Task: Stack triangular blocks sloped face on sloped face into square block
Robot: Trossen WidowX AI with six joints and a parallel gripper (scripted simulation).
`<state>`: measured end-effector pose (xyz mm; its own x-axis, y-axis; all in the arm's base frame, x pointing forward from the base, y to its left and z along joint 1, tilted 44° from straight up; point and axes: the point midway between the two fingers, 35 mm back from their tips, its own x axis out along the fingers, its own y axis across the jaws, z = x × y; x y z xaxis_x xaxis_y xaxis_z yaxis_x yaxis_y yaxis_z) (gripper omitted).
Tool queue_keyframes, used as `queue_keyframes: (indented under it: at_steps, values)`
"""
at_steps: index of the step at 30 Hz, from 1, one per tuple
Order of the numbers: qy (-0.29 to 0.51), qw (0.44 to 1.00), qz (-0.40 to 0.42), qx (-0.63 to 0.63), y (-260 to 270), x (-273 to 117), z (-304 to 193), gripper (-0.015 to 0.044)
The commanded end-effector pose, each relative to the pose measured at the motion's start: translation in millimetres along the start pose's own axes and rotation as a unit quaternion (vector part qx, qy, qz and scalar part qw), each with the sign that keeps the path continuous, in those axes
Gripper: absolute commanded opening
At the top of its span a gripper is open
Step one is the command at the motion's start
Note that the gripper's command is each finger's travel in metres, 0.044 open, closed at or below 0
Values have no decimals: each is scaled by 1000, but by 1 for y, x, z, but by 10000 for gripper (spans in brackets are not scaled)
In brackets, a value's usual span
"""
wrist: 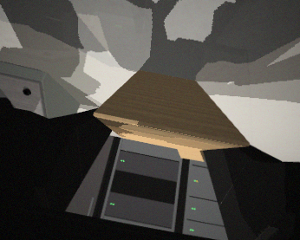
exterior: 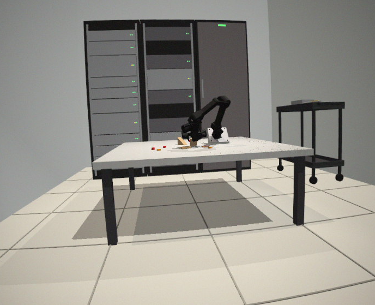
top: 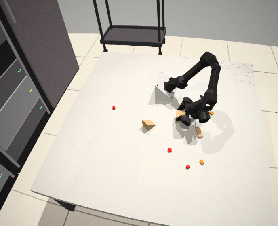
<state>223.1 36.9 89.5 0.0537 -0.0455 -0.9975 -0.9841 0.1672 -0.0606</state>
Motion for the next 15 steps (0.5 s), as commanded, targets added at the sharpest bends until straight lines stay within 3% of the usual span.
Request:
queue_keyframes:
  at_steps: [1,11,15]
  values:
    - [-2,1000,1,-3,0,0,0,440]
    - [-2,1000,0,-3,0,-1,-1,440]
    - [0,1000,0,-2,-5,-32,-34,440]
